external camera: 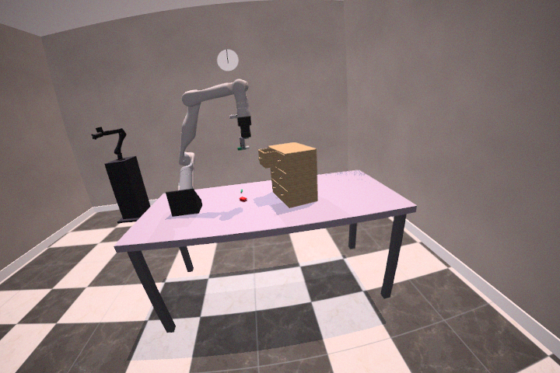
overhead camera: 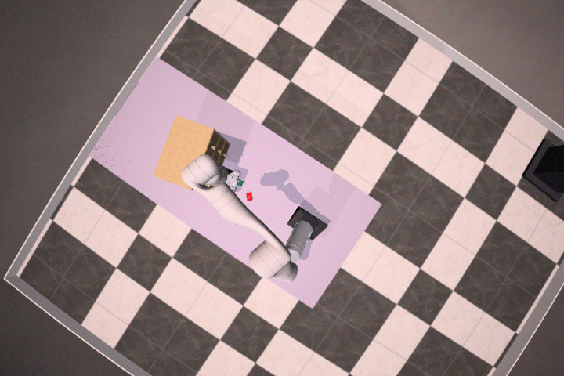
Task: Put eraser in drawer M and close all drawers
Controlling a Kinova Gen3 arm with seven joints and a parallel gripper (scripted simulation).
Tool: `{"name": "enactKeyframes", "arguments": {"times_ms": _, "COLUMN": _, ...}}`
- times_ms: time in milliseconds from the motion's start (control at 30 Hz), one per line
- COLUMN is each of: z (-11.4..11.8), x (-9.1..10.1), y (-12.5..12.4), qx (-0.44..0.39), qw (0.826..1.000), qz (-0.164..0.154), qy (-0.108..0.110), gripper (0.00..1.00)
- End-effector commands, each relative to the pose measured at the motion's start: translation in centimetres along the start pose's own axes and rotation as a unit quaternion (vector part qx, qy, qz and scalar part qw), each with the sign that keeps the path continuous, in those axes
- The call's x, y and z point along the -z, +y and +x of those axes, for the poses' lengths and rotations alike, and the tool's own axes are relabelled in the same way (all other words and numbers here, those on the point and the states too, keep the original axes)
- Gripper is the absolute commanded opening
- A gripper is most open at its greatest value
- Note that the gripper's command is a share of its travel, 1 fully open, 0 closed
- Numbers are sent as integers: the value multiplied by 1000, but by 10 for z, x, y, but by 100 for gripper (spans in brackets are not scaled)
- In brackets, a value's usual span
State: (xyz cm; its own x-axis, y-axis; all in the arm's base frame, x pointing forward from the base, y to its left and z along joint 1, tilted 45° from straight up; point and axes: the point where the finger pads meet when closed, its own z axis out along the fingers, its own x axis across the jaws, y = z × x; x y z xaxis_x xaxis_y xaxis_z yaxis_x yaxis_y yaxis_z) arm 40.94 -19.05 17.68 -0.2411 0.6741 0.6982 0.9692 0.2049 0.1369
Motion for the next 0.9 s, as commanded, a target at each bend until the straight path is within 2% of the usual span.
{"name": "enactKeyframes", "arguments": {"times_ms": 0, "z": 1, "x": 3, "y": -1, "qx": 2, "qw": 1000, "qz": -4, "qy": 1, "gripper": 45}}
{"name": "enactKeyframes", "arguments": {"times_ms": 133, "z": 1, "x": 2, "y": -1, "qx": 3, "qw": 1000, "qz": -19, "qy": 2, "gripper": 45}}
{"name": "enactKeyframes", "arguments": {"times_ms": 267, "z": 1, "x": 2, "y": -1, "qx": 3, "qw": 999, "qz": -50, "qy": 2, "gripper": 45}}
{"name": "enactKeyframes", "arguments": {"times_ms": 333, "z": 1, "x": 2, "y": -1, "qx": 3, "qw": 999, "qz": -50, "qy": 2, "gripper": 45}}
{"name": "enactKeyframes", "arguments": {"times_ms": 400, "z": 1, "x": 1, "y": -1, "qx": 3, "qw": 997, "qz": -71, "qy": 2, "gripper": 45}}
{"name": "enactKeyframes", "arguments": {"times_ms": 600, "z": 1, "x": 0, "y": -2, "qx": 3, "qw": 986, "qz": -164, "qy": 3, "gripper": 45}}
{"name": "enactKeyframes", "arguments": {"times_ms": 833, "z": 2, "x": -5, "y": -3, "qx": 5, "qw": 954, "qz": -299, "qy": 7, "gripper": 45}}
{"name": "enactKeyframes", "arguments": {"times_ms": 867, "z": 2, "x": -5, "y": -3, "qx": 5, "qw": 954, "qz": -299, "qy": 7, "gripper": 45}}
